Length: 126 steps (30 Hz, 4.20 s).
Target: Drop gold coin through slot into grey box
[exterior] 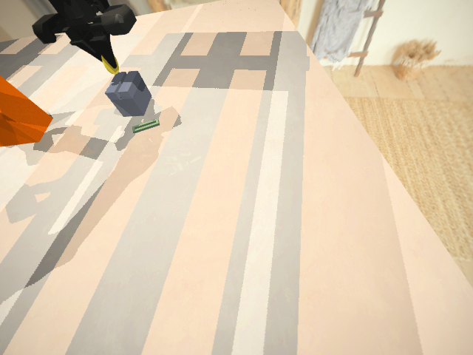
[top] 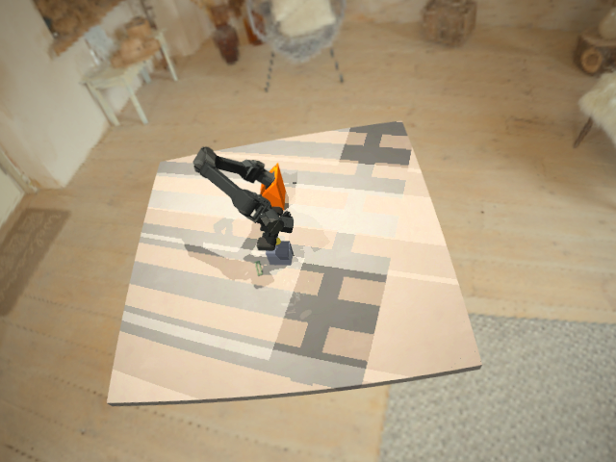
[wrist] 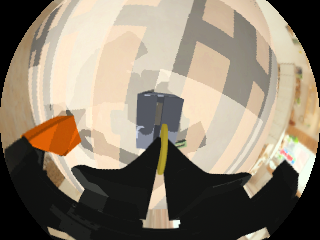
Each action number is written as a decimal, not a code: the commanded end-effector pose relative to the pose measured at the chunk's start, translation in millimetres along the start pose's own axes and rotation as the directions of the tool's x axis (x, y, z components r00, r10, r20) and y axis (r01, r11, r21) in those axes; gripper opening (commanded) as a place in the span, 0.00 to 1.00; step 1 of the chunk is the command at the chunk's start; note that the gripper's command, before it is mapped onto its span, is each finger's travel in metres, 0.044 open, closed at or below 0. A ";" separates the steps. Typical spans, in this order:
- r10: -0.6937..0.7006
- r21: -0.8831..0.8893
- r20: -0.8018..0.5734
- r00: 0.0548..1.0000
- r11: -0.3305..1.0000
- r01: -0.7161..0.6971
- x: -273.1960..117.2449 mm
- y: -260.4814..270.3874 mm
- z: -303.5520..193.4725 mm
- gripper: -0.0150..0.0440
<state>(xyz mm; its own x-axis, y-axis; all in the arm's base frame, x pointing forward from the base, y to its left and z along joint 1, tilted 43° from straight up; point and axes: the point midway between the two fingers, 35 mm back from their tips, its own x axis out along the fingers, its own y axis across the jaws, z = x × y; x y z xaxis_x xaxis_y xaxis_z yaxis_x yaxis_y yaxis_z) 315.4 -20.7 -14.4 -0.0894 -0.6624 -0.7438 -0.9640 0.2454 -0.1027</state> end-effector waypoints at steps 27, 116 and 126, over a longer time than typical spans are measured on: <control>0.002 0.003 -0.001 1.000 1.000 -0.002 0.8 4.0 0.7 0.25; -0.002 -0.004 -0.001 1.000 1.000 0.002 4.9 3.8 1.9 0.25; -0.002 -0.011 -0.001 1.000 1.000 0.002 10.8 6.5 -0.5 0.25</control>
<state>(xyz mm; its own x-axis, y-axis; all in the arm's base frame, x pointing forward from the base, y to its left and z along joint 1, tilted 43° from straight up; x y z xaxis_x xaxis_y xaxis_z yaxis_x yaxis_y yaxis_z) 310.4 -24.4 -22.4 -0.0882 -0.6602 -0.7459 -0.9656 0.2406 -0.0988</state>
